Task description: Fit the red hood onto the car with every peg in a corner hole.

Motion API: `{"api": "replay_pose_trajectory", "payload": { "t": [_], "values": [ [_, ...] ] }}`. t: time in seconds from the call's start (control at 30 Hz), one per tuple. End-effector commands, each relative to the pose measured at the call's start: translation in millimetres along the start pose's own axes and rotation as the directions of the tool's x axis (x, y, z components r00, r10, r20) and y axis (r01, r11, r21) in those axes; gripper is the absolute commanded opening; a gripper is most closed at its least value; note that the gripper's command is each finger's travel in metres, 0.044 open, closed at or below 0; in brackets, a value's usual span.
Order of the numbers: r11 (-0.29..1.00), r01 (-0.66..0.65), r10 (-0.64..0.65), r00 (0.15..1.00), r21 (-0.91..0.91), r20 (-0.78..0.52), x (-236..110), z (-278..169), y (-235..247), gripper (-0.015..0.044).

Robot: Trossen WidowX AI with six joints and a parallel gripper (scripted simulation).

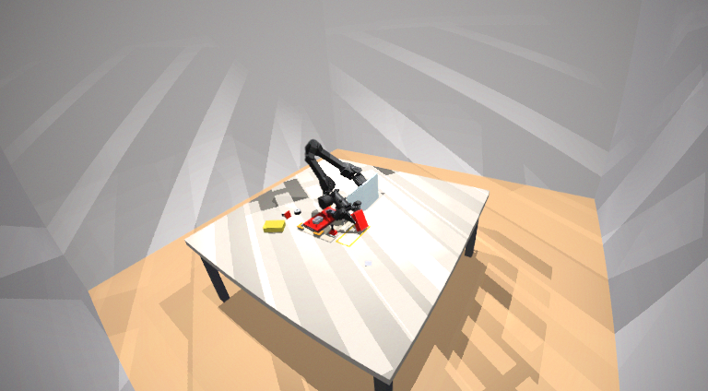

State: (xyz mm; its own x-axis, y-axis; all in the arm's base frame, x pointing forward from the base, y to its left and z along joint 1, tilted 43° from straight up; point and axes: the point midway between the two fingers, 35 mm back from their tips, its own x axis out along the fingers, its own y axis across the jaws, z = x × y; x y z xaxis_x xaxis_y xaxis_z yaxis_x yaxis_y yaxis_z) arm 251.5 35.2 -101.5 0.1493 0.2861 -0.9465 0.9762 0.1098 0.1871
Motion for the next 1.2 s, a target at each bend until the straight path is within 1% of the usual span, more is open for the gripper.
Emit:
{"api": "replay_pose_trajectory", "payload": {
  "t": [0.0,0.5,0.6,0.7,0.9,1.07,1.1,1.17],
  "values": [
    [1.000,-0.001,0.001,1.000,0.007,0.000,-0.2,0.5,0.2,0.0053],
    [1.000,-0.001,0.001,1.000,0.007,0.000,-0.2,0.5,0.2,0.0440],
    [1.000,-0.001,0.001,1.000,0.014,0.000,-3.8,-0.4,1.7,0.0440],
    [0.999,0.000,0.000,1.000,0.044,0.002,-17.7,-3.9,6.8,0.0440],
    [0.990,0.003,-0.003,1.000,0.138,0.006,-65.1,-17.2,15.7,0.0440],
    [0.976,0.005,-0.007,1.000,0.216,0.010,-107.6,-30.6,13.4,0.0440],
    [0.984,0.012,-0.013,1.000,0.179,0.003,-86.1,-24.7,12.9,0.0440],
    [0.984,0.012,-0.013,1.000,0.179,0.003,-86.1,-24.7,12.9,0.0440]
  ]
}}
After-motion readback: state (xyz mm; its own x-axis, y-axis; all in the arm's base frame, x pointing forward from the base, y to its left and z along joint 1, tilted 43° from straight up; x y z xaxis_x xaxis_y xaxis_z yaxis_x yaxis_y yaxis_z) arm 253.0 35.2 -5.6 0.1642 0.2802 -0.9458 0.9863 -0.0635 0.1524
